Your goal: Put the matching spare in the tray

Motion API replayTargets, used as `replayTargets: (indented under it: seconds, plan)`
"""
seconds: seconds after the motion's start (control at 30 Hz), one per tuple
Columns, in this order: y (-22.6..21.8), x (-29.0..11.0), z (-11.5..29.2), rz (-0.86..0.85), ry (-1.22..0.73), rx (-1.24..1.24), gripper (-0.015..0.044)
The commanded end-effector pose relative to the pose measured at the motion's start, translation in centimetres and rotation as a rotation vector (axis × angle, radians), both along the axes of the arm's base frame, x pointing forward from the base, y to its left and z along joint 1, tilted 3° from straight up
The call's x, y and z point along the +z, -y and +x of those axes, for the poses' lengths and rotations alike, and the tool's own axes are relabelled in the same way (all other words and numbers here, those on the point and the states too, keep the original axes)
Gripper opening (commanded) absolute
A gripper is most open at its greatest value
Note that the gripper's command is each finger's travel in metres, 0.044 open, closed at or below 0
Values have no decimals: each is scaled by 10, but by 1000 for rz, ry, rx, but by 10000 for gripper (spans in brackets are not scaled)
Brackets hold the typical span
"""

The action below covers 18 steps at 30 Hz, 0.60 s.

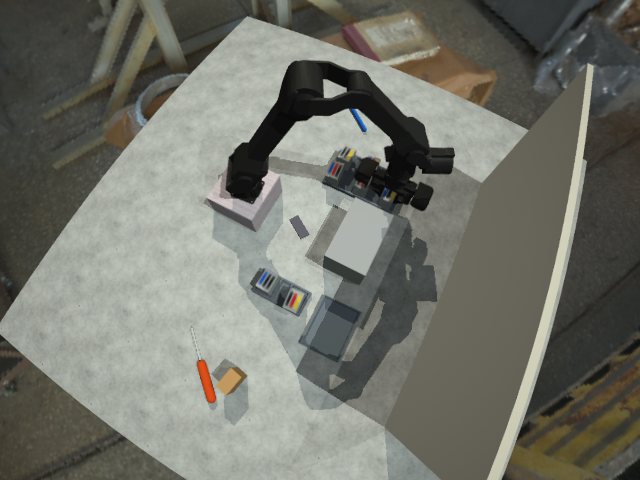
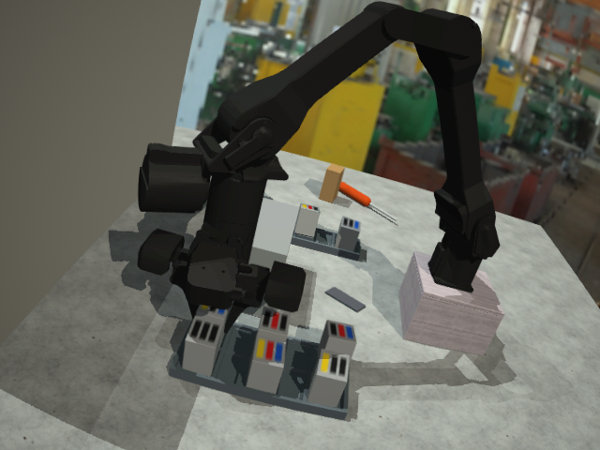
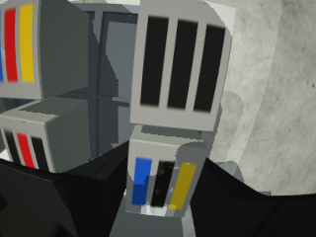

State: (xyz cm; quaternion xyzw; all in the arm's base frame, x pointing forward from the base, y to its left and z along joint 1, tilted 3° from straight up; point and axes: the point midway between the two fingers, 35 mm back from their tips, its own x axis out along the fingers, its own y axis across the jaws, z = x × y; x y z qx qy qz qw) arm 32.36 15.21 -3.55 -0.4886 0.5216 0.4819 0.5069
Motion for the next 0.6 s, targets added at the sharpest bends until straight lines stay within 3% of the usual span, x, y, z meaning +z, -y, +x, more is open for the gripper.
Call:
replayTargets:
  seconds: [0.0,0.1,0.37,0.57]
  plan:
    - [0,0,0,0,0,0,76]
    - [0,0,0,0,0,0,0]
    - [0,2,0,0,0,0,0]
    - [-2,48,3,2,-1,1,0]
